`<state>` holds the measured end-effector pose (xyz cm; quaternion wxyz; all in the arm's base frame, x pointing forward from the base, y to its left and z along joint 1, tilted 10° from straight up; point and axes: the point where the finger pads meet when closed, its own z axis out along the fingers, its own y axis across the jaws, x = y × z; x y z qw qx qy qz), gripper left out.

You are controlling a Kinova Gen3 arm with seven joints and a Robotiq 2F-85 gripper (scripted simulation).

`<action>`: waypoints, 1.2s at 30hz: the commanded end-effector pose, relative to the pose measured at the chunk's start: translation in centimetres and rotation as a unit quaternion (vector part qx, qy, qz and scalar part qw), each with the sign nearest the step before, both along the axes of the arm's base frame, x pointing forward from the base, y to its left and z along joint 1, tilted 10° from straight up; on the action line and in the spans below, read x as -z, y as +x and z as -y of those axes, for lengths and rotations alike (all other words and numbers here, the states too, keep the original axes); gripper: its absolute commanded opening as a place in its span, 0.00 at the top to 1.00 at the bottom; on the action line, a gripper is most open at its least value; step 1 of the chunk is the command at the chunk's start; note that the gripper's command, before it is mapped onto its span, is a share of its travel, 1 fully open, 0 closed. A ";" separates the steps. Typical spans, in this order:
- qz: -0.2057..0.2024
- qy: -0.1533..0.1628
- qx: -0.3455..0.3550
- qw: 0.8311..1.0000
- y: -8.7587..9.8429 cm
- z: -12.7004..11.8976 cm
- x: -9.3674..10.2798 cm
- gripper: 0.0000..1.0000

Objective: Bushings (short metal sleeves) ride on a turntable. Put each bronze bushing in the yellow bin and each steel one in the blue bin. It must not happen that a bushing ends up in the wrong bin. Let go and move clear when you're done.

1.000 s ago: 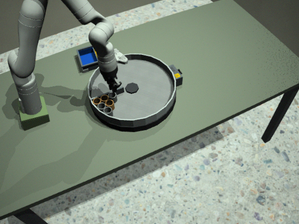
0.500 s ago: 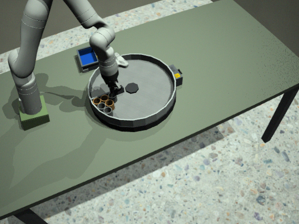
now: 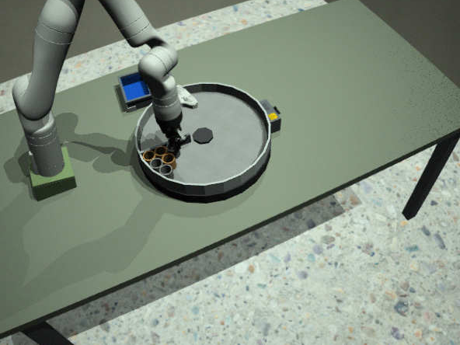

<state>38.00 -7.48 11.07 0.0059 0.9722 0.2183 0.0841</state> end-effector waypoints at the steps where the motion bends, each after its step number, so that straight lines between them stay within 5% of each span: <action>1: 0.000 0.000 0.000 1.000 0.0 0.0 0.3 0.82; 36: -0.001 0.000 0.001 1.000 0.4 0.0 2.6 0.82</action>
